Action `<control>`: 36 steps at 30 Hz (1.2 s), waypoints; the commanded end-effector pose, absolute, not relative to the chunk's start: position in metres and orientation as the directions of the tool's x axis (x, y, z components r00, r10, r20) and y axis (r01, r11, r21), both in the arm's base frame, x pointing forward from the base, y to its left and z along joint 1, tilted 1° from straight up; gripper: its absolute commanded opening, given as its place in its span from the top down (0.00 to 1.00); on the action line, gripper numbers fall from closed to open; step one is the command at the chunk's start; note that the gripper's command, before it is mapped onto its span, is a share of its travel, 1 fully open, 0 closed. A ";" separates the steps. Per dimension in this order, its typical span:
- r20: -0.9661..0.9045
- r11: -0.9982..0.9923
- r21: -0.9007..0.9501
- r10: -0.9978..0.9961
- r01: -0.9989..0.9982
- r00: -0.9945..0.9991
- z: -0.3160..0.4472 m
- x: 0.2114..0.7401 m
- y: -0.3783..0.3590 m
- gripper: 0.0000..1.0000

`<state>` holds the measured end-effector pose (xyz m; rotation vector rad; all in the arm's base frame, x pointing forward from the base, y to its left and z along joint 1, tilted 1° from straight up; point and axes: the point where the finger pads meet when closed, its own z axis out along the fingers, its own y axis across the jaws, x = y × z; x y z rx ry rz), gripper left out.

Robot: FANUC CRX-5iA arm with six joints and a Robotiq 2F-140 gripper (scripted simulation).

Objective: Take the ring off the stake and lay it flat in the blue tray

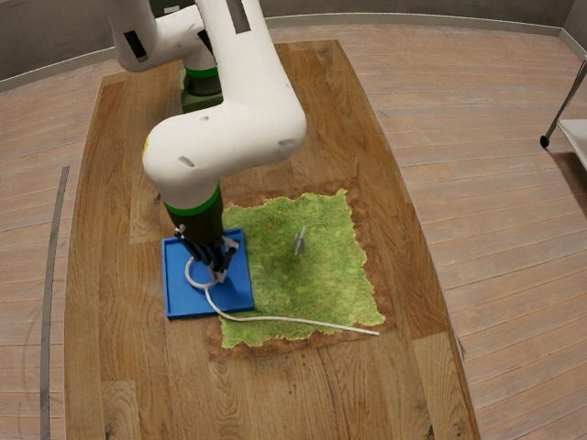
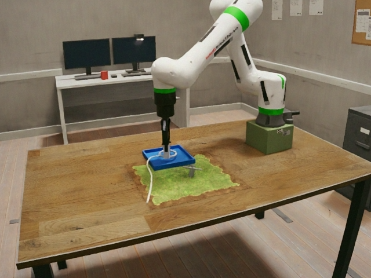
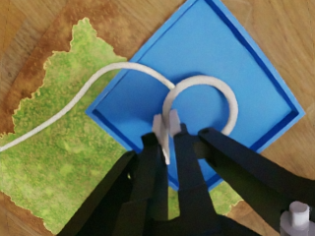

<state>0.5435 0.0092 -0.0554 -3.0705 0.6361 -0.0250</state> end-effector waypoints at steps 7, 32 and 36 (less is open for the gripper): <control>0.016 -0.918 -0.010 -0.397 -0.397 0.918 -0.064 0.545 0.009 0.90; 0.016 -0.918 -0.010 -0.397 -0.397 0.918 -0.068 0.545 0.009 0.90; 0.016 -0.918 -0.010 -0.397 -0.397 0.918 -0.068 0.545 0.009 0.90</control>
